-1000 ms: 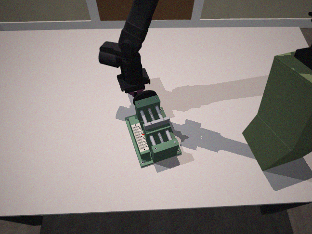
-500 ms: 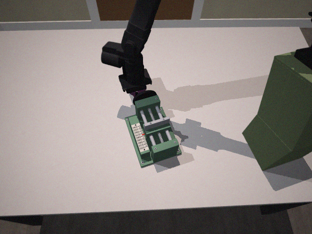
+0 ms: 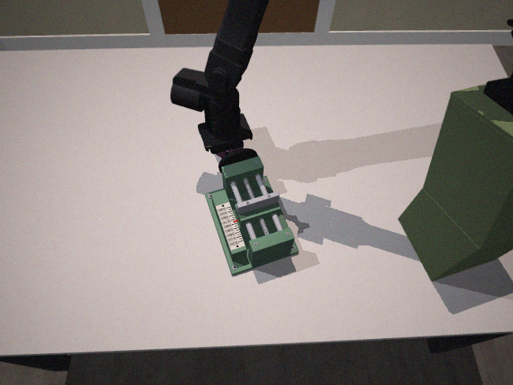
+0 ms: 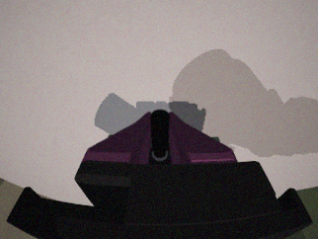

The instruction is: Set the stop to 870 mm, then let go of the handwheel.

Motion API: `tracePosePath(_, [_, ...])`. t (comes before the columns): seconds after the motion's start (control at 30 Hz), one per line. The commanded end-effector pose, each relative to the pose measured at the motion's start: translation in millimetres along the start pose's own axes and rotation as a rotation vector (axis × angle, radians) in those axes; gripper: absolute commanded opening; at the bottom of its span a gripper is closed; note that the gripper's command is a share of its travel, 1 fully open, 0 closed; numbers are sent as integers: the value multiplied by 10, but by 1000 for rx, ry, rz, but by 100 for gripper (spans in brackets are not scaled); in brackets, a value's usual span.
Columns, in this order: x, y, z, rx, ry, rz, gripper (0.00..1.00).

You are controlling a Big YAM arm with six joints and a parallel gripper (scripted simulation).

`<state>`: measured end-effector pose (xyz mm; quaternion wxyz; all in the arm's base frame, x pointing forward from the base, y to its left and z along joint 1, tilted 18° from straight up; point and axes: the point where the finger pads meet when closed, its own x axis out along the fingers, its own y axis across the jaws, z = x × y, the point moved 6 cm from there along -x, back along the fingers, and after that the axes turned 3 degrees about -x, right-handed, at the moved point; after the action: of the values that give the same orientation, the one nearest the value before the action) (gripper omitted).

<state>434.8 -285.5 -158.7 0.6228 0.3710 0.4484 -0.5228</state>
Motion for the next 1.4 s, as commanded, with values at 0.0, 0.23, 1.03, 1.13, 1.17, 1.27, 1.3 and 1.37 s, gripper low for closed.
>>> tracePosePath(0.0, [209, -207, 3, 3, 4, -29, 6])
tracePosePath(0.23, [225, -227, 26, 4, -1, -24, 6])
tracePosePath(1.03, [176, -410, -20, 1, 9, -34, 6])
tracePosePath(1.13, [170, -427, -28, 0, 12, -37, 6])
tracePosePath(1.17, [166, -429, -21, 1, 9, -34, 6])
tracePosePath(1.27, [157, -456, -34, -1, 15, -40, 6])
tracePosePath(1.3, [156, -458, -34, -1, 15, -40, 6])
tracePosePath(1.37, [156, -458, -34, -1, 15, -40, 6])
